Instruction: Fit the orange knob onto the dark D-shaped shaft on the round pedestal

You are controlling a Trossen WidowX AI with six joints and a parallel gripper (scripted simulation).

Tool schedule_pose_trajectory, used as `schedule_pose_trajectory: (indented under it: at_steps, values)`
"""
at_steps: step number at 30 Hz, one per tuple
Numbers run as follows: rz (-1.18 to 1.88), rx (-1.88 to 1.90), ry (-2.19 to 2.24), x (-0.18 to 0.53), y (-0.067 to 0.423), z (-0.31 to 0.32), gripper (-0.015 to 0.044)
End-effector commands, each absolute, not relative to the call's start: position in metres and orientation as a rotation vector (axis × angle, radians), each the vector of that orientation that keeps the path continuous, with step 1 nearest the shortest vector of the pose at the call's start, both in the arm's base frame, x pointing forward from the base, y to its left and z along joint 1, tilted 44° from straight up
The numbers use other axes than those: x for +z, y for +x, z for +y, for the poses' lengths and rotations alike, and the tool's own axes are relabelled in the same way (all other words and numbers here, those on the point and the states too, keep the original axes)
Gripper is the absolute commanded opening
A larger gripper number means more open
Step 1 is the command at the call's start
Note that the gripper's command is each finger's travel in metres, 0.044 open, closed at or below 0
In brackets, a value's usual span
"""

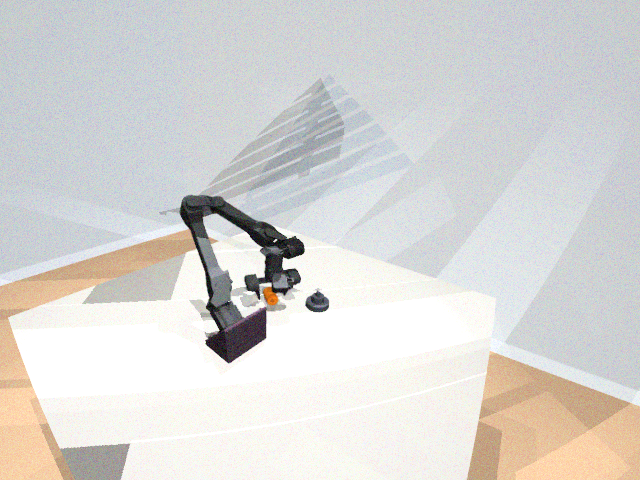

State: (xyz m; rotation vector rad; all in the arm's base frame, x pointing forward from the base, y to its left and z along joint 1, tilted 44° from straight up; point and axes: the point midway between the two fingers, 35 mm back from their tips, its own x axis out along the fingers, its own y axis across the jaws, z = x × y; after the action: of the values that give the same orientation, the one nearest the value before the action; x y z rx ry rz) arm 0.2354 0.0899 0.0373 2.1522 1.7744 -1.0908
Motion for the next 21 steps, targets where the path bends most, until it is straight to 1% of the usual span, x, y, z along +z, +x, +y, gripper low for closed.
schedule_pose_trajectory:
  at_steps: [1, 5, 12, 13, 21]
  values:
    - [1.779, -1.093, 2.156, 0.0336, 0.234, 0.0946, 0.044]
    - [1.781, -1.092, 2.156, 0.0312, 0.2334, 0.0973, 0.044]
    - [1.781, -1.092, 2.156, 0.0312, 0.2334, 0.0973, 0.0256]
    - [1.781, -1.092, 2.156, 0.0312, 0.2334, 0.0973, 0.024]
    - [1.781, -1.092, 2.156, 0.0312, 0.2334, 0.0973, 0.0233]
